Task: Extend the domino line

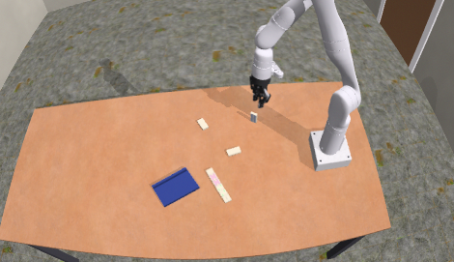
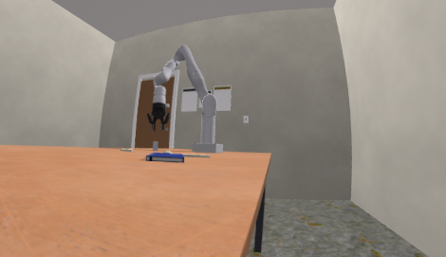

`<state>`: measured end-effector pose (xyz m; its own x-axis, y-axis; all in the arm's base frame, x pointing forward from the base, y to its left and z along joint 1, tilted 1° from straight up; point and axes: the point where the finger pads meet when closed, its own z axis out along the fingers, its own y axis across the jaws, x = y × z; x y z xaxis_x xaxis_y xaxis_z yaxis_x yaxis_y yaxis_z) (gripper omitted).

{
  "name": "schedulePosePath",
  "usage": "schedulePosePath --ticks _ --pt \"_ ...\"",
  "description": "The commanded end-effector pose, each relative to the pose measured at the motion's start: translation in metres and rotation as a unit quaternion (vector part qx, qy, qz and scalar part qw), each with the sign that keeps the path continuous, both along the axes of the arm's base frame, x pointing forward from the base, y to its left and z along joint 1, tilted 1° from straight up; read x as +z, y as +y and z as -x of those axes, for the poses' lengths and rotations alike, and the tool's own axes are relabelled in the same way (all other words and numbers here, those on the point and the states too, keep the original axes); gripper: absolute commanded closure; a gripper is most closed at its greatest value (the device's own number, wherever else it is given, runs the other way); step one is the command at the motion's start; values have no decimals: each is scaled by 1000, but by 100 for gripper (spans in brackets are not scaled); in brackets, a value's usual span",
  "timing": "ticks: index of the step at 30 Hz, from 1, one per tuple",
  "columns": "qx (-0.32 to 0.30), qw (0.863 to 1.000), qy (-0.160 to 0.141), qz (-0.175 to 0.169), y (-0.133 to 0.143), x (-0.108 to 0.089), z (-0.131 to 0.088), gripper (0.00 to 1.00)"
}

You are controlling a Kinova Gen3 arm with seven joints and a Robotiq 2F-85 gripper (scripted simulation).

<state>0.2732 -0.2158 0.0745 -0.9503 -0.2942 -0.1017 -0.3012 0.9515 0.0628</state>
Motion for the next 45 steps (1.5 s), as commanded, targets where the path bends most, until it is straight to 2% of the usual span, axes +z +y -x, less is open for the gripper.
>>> schedulePosePath --ticks 1,8,12,15,17,21,26,32,34,39,45 --pt "-26 1000 5 -1 1 -1 0 51" --pt "-136 990 26 -12 5 -7 2 51" --pt "-209 977 39 -17 7 -10 2 51" --pt "-268 962 49 -20 9 -12 3 51" --pt "-268 962 49 -20 9 -12 3 51" --pt "-348 935 61 -22 11 -15 3 51" --pt "-450 889 75 -23 12 -18 3 51" --pt "-568 818 86 -21 13 -21 2 51" --pt "-568 818 86 -21 13 -21 2 51" --pt "-657 749 90 -18 13 -23 1 51" --pt "-748 658 90 -14 11 -24 -1 51"
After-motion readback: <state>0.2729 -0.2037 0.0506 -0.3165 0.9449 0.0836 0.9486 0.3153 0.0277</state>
